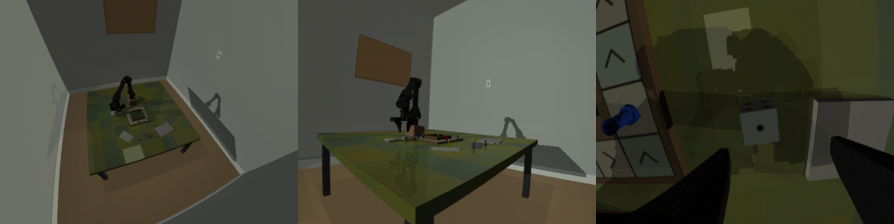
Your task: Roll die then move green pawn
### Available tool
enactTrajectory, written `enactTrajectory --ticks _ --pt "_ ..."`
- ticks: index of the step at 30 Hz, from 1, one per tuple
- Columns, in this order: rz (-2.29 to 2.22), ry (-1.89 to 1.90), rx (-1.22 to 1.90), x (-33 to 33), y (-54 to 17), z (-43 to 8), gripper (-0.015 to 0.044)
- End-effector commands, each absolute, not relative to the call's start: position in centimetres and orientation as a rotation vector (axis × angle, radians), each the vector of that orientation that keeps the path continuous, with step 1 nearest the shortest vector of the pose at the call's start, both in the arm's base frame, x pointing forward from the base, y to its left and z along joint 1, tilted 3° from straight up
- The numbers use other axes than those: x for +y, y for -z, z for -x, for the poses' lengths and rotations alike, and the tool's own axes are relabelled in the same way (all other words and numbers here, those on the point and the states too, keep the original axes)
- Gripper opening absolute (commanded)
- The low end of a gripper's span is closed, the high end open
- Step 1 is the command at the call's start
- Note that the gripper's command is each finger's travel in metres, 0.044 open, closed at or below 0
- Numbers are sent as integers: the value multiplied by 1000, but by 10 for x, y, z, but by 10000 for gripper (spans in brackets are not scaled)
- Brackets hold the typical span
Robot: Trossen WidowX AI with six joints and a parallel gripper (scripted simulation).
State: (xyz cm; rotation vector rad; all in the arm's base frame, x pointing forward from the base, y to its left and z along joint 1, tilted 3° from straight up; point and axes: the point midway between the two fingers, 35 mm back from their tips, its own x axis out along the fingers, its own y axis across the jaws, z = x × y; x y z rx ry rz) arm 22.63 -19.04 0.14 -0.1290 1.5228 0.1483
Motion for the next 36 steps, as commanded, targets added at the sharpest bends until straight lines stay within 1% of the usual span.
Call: enactTrajectory --ticks 1,36 --pt "145 -193 1519 -181 -3 -226 275" --pt "145 -193 1519 -179 45 -227 275"
